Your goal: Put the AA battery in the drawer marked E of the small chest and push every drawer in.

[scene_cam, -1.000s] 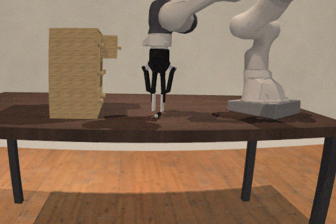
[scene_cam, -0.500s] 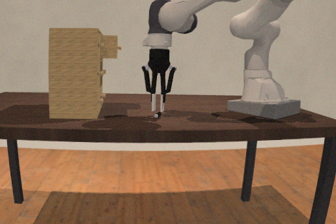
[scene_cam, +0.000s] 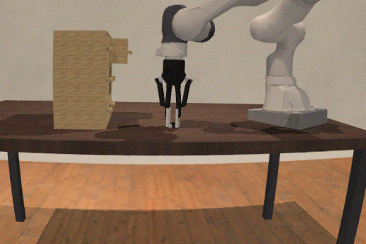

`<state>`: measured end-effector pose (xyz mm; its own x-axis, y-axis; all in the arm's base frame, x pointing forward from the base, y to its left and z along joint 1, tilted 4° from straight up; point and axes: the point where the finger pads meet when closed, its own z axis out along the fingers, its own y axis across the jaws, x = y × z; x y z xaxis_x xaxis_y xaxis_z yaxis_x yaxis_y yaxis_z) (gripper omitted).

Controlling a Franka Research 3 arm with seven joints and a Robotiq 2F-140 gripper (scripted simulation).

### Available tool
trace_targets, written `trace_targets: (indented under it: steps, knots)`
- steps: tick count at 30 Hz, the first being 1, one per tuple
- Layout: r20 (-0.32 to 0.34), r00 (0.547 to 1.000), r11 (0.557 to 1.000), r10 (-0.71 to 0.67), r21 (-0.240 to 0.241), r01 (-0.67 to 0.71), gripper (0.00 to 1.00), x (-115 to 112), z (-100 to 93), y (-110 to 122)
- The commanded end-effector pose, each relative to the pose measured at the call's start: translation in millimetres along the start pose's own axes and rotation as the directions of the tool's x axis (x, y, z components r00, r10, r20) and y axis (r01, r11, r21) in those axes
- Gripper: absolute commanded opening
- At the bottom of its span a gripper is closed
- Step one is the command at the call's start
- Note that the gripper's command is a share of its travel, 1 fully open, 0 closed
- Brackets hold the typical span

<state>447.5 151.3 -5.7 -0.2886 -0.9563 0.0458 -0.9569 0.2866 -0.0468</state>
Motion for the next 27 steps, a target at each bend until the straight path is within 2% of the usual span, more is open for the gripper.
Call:
trace_targets:
  steps: [1, 21, 22, 27]
  knots:
    - [0.004, 1.000, 1.000, -0.011, 0.009, 0.011, 0.17, -1.9, 0.2, -3.3]
    - [0.004, 1.000, 1.000, -0.011, 0.009, 0.011, 0.17, -1.9, 0.2, -3.3]
    - [0.004, 1.000, 1.000, -0.011, 0.009, 0.011, 0.06, -1.9, 0.2, -3.3]
    - [0.004, 1.000, 1.000, -0.011, 0.009, 0.011, 0.06, -1.9, 0.2, -3.3]
